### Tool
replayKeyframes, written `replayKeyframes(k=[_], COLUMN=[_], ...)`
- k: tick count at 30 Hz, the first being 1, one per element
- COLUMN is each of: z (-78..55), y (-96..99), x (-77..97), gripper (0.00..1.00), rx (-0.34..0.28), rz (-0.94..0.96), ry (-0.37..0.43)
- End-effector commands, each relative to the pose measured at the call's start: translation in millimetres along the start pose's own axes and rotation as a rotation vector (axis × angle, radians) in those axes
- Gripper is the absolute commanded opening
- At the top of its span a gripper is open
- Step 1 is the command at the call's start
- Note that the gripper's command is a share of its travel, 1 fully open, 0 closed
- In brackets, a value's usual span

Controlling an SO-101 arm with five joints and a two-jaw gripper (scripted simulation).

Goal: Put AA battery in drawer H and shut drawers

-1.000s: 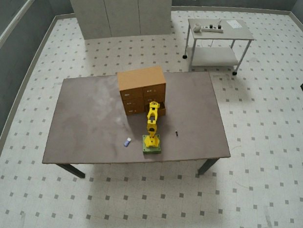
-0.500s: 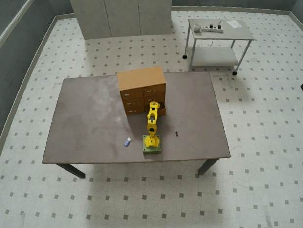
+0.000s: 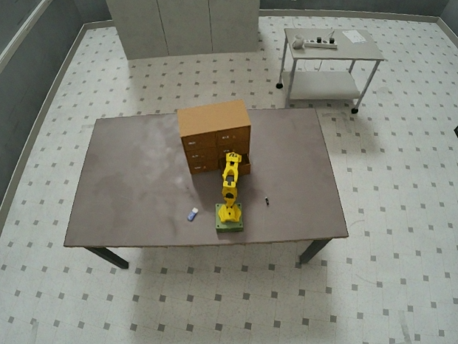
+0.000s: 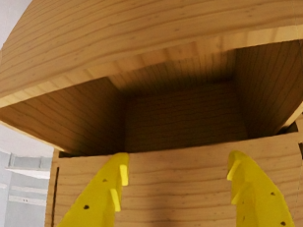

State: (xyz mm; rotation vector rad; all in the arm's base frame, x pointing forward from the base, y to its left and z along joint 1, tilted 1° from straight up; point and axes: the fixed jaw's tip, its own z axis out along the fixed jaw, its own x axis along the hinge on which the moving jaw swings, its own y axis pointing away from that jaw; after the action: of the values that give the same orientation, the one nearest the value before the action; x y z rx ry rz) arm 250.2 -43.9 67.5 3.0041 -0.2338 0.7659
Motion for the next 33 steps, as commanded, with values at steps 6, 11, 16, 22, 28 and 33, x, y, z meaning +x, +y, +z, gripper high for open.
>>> replayKeyframes(k=[6,11,16,22,28,33], z=[-6.1,-6.1,-6.1,-14.4,-25.4,-33.1], y=[0.8,0.7,0.8,0.7,0.7,0.7], x=[5.4,5.4,5.4,-1.5,-12.8,-22.9], gripper=[0.25,0.25,0.25,0.25,0.25,0.25], rx=[0.0,0.0,0.0,0.0,0.0,0.0], rz=[0.014,0.014,0.014,0.016,0.018,0.019], ry=[0.022,0.022,0.022,0.021,0.021,0.021])
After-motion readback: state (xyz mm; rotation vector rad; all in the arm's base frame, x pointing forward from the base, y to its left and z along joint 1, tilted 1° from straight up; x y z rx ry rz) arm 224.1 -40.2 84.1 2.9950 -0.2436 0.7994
